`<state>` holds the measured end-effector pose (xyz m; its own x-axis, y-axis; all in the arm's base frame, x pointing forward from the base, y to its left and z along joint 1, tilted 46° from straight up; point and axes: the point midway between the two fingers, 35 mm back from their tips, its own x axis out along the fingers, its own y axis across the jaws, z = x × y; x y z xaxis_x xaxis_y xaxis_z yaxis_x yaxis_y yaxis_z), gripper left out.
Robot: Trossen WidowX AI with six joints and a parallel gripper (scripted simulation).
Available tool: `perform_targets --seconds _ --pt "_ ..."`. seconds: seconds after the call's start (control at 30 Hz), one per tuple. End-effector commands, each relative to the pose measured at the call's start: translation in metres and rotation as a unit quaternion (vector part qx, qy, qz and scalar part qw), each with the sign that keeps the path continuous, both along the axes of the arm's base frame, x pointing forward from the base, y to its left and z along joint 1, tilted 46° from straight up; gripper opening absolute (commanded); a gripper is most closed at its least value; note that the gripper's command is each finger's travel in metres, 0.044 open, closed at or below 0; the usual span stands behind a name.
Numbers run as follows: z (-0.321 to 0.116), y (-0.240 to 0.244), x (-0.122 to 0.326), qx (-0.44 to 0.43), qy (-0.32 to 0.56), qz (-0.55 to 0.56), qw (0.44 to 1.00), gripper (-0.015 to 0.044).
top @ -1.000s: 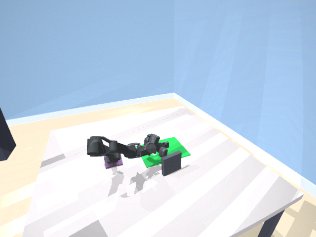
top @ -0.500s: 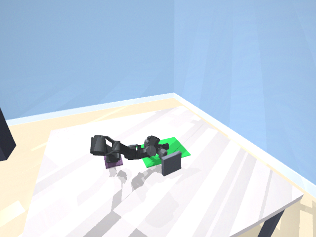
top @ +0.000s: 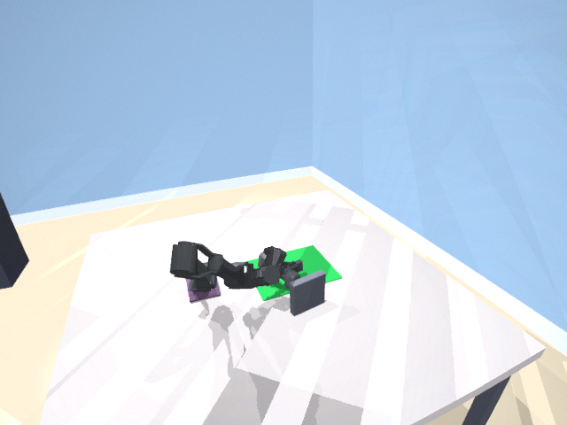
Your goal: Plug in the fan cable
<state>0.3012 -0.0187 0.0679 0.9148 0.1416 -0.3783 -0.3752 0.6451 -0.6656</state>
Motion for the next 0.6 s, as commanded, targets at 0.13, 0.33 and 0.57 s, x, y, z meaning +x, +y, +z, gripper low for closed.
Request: perform_targets --seconds 0.13,0.33,0.57 --pt "-0.006 -0.004 -0.001 0.0 0.001 0.003 1.0 0.0" --pt "-0.011 -0.008 -0.002 0.0 0.001 0.003 1.0 0.0" --pt "-0.015 -0.012 -0.002 -0.001 0.001 0.003 1.0 0.0"
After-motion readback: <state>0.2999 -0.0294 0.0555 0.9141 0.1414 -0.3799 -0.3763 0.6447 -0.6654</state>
